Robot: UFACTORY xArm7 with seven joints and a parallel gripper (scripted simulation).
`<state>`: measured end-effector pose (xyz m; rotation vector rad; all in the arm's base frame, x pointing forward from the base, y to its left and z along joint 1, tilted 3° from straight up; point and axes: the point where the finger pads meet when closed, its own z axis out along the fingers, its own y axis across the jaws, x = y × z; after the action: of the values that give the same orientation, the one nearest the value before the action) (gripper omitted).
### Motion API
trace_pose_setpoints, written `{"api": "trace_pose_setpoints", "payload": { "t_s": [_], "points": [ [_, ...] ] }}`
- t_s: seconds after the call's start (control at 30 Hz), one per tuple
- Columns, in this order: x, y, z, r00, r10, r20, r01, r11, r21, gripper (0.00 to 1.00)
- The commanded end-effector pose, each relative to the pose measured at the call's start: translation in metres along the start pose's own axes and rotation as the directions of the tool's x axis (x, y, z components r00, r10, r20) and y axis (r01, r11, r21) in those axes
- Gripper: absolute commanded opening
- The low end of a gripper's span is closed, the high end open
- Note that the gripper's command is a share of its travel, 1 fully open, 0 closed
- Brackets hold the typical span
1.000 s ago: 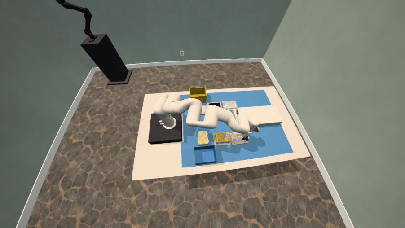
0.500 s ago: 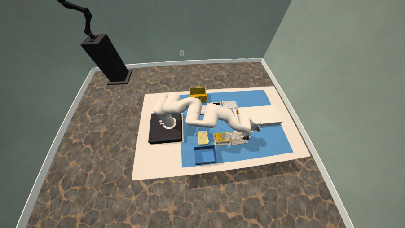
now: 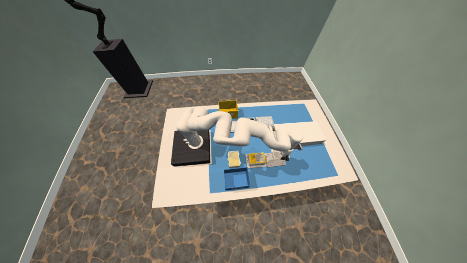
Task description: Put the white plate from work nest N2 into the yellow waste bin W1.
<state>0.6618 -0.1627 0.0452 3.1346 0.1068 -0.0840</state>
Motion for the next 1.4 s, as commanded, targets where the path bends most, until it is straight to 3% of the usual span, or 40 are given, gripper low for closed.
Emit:
{"api": "trace_pose_setpoints", "payload": {
  "t_s": [0.0, 0.43, 1.37],
  "points": [
    [0.002, 0.0, -0.009, 1.0, 0.0, -0.006, 0.0, 1.0, -0.002, 0.0],
    [0.0, -0.002, -0.012, 1.0, 0.022, -0.006, -0.022, 1.0, -0.002, 0.0],
    [-0.037, -0.06, -0.011, 1.0, 0.022, -0.006, -0.022, 1.0, -0.001, 0.0]
  ]
}}
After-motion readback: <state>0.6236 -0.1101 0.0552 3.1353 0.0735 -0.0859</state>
